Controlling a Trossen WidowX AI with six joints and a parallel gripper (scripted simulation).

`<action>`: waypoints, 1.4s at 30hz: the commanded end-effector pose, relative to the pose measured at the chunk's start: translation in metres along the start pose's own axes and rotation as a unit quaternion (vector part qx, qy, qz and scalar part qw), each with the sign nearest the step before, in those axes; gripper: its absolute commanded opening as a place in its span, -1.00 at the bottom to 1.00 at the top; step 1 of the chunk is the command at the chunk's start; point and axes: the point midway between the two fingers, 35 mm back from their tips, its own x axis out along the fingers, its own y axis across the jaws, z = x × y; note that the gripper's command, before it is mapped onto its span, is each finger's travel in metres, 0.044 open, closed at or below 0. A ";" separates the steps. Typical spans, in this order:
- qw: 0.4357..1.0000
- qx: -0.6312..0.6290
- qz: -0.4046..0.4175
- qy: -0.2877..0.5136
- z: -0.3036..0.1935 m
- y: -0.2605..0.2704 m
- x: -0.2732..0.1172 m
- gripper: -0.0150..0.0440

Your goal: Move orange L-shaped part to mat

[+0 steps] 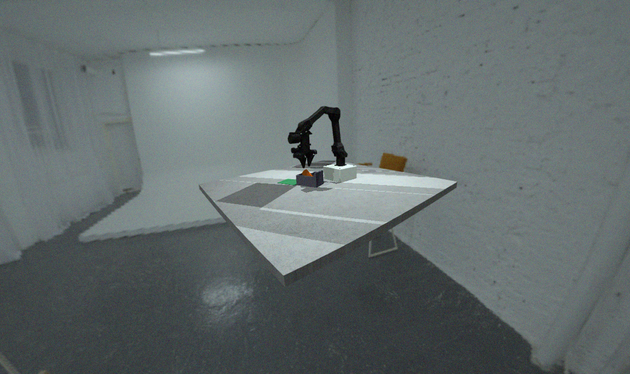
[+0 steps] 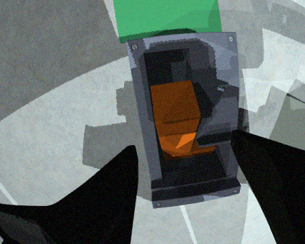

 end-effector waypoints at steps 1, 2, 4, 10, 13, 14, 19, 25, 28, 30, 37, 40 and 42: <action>1.000 0.004 0.000 -0.002 0.001 0.000 0.005 0.46; 1.000 0.004 0.000 -0.002 0.001 0.000 0.007 0.46; 1.000 0.004 0.000 -0.002 0.001 0.000 0.010 0.46; 1.000 0.004 0.000 -0.002 0.001 0.000 0.020 0.46; 1.000 0.004 0.000 -0.002 0.001 0.000 0.025 0.46; 1.000 0.004 0.000 -0.002 0.001 0.000 0.026 0.46; 1.000 0.004 0.000 -0.002 0.001 0.000 0.035 0.46; 1.000 0.004 -0.001 -0.002 0.001 0.000 0.044 0.46; 1.000 0.004 -0.001 -0.002 0.001 -0.001 0.049 0.46; 1.000 0.004 -0.001 -0.002 0.001 -0.001 0.050 0.46; 1.000 0.001 0.002 -0.001 0.001 0.001 0.046 -0.01; 1.000 0.001 0.002 -0.001 0.001 0.001 0.046 -0.08; 1.000 0.001 0.002 -0.001 0.001 0.001 0.046 -0.12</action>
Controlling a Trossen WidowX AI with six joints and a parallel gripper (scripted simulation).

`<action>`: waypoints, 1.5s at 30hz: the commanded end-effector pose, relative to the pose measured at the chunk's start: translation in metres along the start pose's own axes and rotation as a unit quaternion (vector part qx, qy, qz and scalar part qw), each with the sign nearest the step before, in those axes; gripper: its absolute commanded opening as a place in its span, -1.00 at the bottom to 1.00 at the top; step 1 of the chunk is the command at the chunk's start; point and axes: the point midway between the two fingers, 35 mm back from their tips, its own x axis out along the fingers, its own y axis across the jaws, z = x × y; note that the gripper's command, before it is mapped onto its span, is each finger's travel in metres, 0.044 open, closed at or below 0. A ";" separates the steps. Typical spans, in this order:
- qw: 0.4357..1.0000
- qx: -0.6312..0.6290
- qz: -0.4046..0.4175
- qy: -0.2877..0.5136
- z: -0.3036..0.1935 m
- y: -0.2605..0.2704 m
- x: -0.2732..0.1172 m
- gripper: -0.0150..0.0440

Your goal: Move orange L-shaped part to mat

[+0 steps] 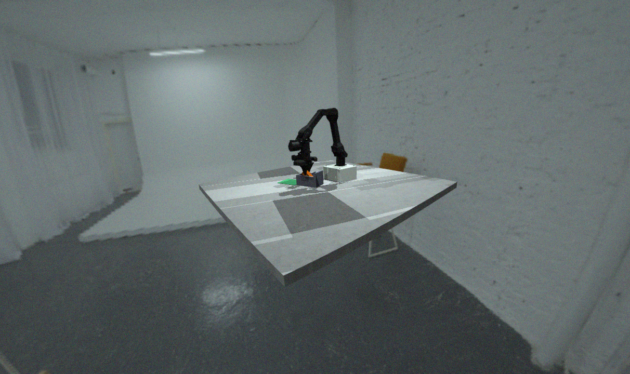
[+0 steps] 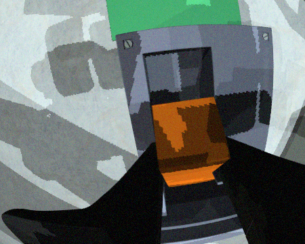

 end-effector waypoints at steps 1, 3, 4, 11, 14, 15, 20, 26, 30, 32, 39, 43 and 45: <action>1.000 0.000 0.000 0.000 0.000 0.000 0.000 -0.15; 1.000 0.000 0.000 0.000 0.000 0.000 0.000 -0.19; 1.000 0.000 0.000 0.000 0.000 0.000 0.000 -0.21; 1.000 0.000 0.000 0.000 0.000 0.000 0.000 -0.49; 1.000 0.000 0.000 0.000 0.000 0.000 -0.002 -0.49; 1.000 0.000 0.000 0.000 0.000 0.000 -0.003 -0.49; 1.000 0.001 0.000 -0.001 0.000 0.000 -0.010 -0.49; 1.000 0.002 -0.001 -0.001 0.000 0.000 -0.019 -0.49; 1.000 0.003 -0.001 -0.001 0.000 0.000 -0.026 -0.49; 1.000 0.003 -0.001 -0.002 0.000 0.000 -0.029 -0.49; 1.000 0.003 -0.002 -0.002 0.000 -0.001 -0.040 -0.49; 1.000 0.003 -0.002 -0.002 0.000 -0.001 -0.047 -0.49; 1.000 0.003 -0.002 -0.002 0.000 -0.001 -0.050 -0.49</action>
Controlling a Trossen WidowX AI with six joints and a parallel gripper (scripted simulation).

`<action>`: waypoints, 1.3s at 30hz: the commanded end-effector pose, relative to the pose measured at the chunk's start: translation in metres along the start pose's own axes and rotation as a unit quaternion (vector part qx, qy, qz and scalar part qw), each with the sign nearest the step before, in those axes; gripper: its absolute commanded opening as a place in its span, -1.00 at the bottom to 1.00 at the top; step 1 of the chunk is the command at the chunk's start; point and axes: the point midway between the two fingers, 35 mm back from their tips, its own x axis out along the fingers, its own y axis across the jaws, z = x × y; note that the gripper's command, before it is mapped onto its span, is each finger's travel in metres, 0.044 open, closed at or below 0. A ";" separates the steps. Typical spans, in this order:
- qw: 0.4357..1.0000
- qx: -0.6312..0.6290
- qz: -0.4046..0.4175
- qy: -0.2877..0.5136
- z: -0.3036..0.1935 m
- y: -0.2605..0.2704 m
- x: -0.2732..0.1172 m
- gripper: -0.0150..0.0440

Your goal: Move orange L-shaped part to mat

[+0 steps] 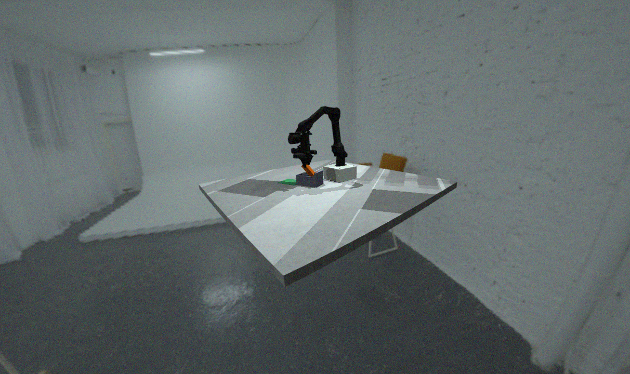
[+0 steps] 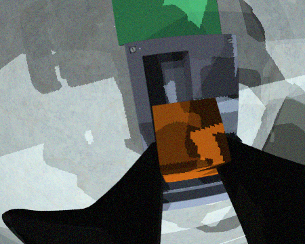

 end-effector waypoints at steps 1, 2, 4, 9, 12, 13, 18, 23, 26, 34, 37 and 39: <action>1.000 0.003 0.002 0.001 0.000 0.001 -0.008 -0.49; 1.000 0.003 0.002 0.001 0.000 0.001 -0.009 -0.49; 1.000 0.003 0.002 0.001 0.000 0.001 -0.013 -0.49; 1.000 0.003 0.002 0.001 0.000 0.001 -0.021 -0.49; 1.000 0.003 0.002 0.001 0.000 0.001 -0.025 -0.49; 1.000 0.003 0.002 0.001 0.000 0.001 -0.027 -0.49; 1.000 0.003 0.002 0.001 0.000 0.001 -0.035 -0.49; 1.000 0.003 0.002 0.001 0.000 0.001 -0.043 -0.49; 1.000 0.003 0.002 0.001 0.000 0.001 -0.041 -0.49; 1.000 0.003 0.002 0.001 0.005 0.000 -0.045 -0.49; 1.000 0.003 0.002 0.001 0.016 -0.001 -0.044 -0.49; 1.000 0.003 0.002 0.000 0.025 -0.001 -0.043 -0.49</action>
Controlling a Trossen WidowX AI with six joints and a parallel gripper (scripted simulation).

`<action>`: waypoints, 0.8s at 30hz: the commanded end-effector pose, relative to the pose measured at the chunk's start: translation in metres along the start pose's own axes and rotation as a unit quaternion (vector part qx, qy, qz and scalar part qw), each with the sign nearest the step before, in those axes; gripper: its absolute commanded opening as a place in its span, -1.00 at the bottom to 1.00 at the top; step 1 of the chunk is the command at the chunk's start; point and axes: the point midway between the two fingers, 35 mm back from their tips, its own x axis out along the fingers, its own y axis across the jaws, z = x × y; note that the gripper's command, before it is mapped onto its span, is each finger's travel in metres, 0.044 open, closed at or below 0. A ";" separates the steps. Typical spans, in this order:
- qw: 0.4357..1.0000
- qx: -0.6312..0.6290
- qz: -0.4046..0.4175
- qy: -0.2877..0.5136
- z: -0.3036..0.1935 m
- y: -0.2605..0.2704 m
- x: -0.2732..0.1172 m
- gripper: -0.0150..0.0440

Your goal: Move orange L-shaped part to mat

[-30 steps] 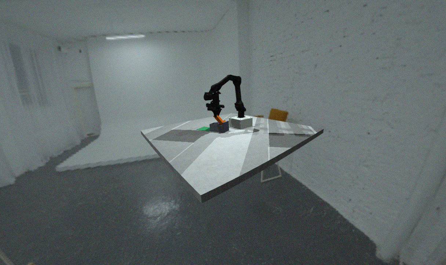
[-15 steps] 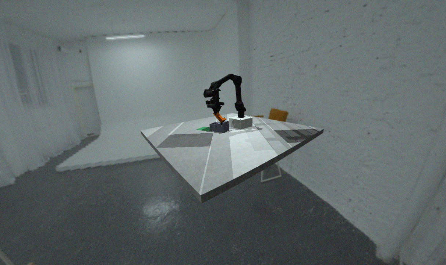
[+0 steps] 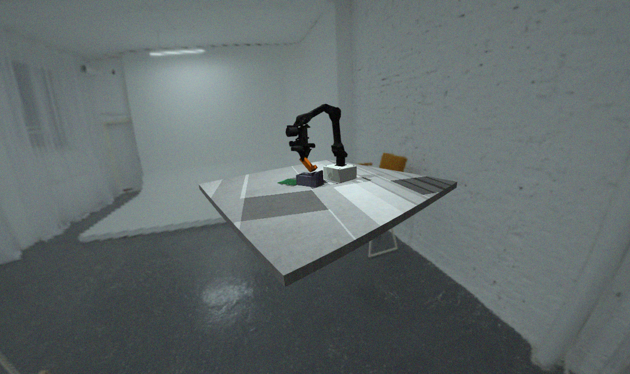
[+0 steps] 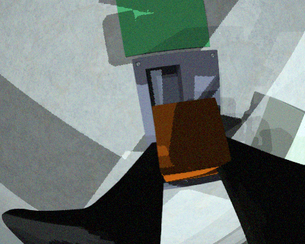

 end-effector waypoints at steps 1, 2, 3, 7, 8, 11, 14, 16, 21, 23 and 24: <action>1.000 0.000 0.001 0.001 0.016 -0.001 0.000 -0.49; 1.000 0.000 0.001 0.001 0.022 -0.001 0.001 -0.49; 1.000 0.000 0.001 0.000 0.027 -0.002 0.001 -0.49; 1.000 0.000 0.001 -0.001 0.046 -0.004 0.001 -0.49; 1.000 0.000 0.001 -0.001 0.050 -0.005 0.001 -0.49; 1.000 0.000 0.001 -0.001 0.064 -0.006 0.001 -0.49; 1.000 0.000 0.001 -0.002 0.077 -0.007 0.001 -0.49; 1.000 0.000 0.001 -0.002 0.086 -0.008 0.001 -0.49; 1.000 0.000 0.001 -0.003 0.109 -0.010 0.000 -0.49; 1.000 0.000 0.001 -0.004 0.119 -0.010 0.000 -0.49; 1.000 0.000 0.001 -0.004 0.124 -0.011 0.000 -0.49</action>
